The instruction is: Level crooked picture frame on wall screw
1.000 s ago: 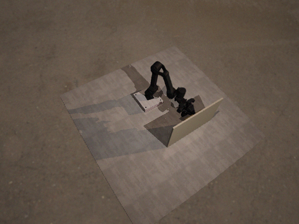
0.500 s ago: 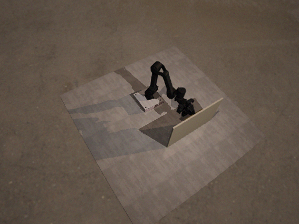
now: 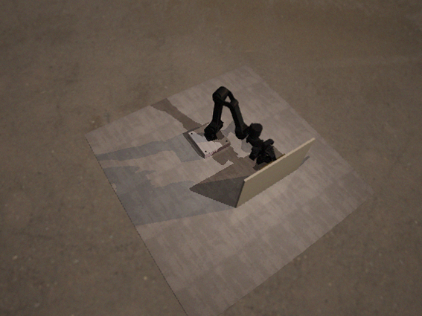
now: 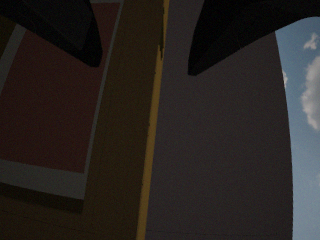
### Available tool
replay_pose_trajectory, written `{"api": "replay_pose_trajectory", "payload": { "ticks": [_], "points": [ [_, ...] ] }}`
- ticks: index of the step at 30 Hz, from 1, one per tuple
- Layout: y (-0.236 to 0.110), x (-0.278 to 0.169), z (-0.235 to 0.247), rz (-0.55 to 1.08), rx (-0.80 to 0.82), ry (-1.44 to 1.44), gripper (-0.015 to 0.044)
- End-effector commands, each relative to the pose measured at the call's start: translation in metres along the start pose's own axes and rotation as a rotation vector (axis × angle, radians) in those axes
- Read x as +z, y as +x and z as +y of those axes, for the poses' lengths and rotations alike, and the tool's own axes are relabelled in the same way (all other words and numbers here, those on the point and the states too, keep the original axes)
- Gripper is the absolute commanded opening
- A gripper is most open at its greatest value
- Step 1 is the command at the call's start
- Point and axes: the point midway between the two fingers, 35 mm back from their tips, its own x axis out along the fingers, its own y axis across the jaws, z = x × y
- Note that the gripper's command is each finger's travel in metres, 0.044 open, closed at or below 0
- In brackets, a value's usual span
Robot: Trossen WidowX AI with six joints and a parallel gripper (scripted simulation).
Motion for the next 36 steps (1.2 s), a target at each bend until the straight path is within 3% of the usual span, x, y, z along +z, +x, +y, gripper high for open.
{"api": "replay_pose_trajectory", "payload": {
  "ticks": [1, 10, 17, 29, 36],
  "points": [
    [-0.002, 0.000, 0.000, 0.000, 0.000, -0.007, 0.0260],
    [-0.093, -0.001, -0.004, 0.003, -0.002, -0.156, 0.0260],
    [-0.094, -0.003, -0.001, 0.008, 0.005, -0.150, 0.0260],
    [-0.185, -0.016, 0.026, 0.005, -0.008, -0.449, 0.0260],
    [-0.190, -0.015, 0.027, 0.004, -0.009, -0.467, 0.0260]
  ]
}}
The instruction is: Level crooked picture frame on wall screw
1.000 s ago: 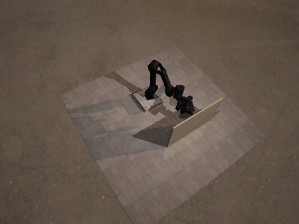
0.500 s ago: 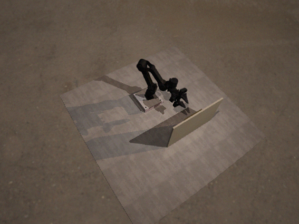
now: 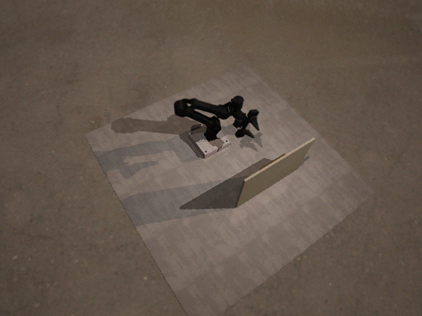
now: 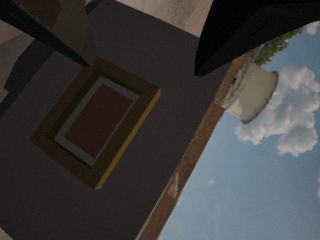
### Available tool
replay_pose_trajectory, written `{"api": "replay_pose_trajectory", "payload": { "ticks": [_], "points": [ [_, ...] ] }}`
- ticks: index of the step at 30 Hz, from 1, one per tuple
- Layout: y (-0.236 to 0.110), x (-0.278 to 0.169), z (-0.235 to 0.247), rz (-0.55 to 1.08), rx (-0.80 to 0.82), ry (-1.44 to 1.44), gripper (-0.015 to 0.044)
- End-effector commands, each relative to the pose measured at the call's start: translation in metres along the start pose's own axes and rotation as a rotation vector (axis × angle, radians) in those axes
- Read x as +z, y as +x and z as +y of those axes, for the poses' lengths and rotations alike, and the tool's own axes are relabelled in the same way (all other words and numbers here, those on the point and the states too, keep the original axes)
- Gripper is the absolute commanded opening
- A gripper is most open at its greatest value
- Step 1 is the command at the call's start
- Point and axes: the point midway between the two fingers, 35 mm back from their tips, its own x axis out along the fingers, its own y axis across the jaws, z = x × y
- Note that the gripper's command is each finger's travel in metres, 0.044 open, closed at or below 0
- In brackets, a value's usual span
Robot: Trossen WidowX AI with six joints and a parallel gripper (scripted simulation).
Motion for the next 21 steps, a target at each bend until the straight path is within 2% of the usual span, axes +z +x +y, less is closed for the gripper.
{"api": "replay_pose_trajectory", "payload": {
  "ticks": [1, 21],
  "points": [
    [-0.0041, 0.0015, -0.0027, -0.004, -0.007, -0.029, 0.0260],
    [-0.0040, 0.0015, -0.0027, -0.004, -0.007, -0.029, 0.0260]
  ]
}}
